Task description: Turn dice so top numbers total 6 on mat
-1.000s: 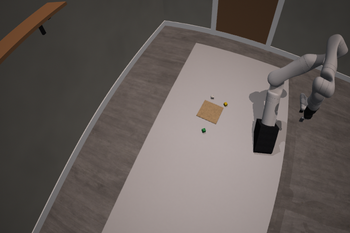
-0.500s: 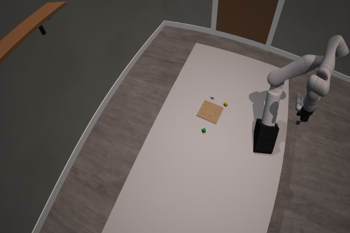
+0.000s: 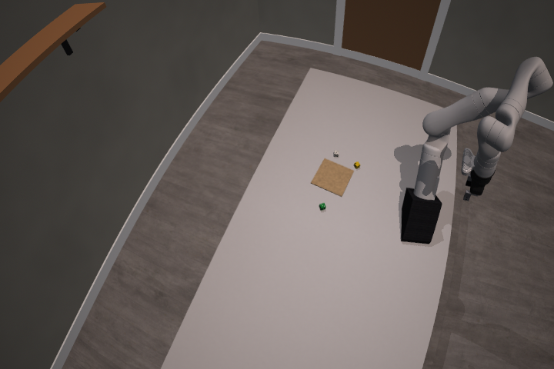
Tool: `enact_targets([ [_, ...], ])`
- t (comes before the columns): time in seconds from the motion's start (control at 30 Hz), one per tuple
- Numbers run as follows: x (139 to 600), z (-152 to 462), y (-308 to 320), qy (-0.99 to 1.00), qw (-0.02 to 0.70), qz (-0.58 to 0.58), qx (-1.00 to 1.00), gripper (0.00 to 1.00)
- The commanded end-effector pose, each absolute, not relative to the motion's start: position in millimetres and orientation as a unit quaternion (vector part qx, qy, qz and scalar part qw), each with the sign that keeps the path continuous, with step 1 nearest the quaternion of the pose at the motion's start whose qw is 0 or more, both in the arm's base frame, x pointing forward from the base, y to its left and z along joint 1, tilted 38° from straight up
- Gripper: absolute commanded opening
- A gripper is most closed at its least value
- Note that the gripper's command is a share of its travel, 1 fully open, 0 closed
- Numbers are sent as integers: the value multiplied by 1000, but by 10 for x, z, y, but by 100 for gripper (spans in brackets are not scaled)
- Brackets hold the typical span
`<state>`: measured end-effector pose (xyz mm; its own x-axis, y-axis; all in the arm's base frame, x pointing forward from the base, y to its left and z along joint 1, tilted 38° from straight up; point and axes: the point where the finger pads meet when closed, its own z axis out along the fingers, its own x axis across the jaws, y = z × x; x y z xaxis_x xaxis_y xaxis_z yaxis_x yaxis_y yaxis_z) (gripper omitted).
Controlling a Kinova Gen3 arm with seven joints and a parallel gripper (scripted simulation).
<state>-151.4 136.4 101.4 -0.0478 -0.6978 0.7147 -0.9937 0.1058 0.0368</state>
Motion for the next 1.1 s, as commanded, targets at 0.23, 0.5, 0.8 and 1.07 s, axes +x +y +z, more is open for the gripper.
enact_targets([
  [0.23, -1343, 951, 1521, -704, 287, 238, 604, 100],
  [0.5, -1167, 895, 1657, -726, 274, 231, 587, 100],
  [0.8, -979, 845, 1781, -746, 260, 224, 570, 100],
  [1.07, -979, 845, 1781, -746, 260, 224, 570, 100],
])
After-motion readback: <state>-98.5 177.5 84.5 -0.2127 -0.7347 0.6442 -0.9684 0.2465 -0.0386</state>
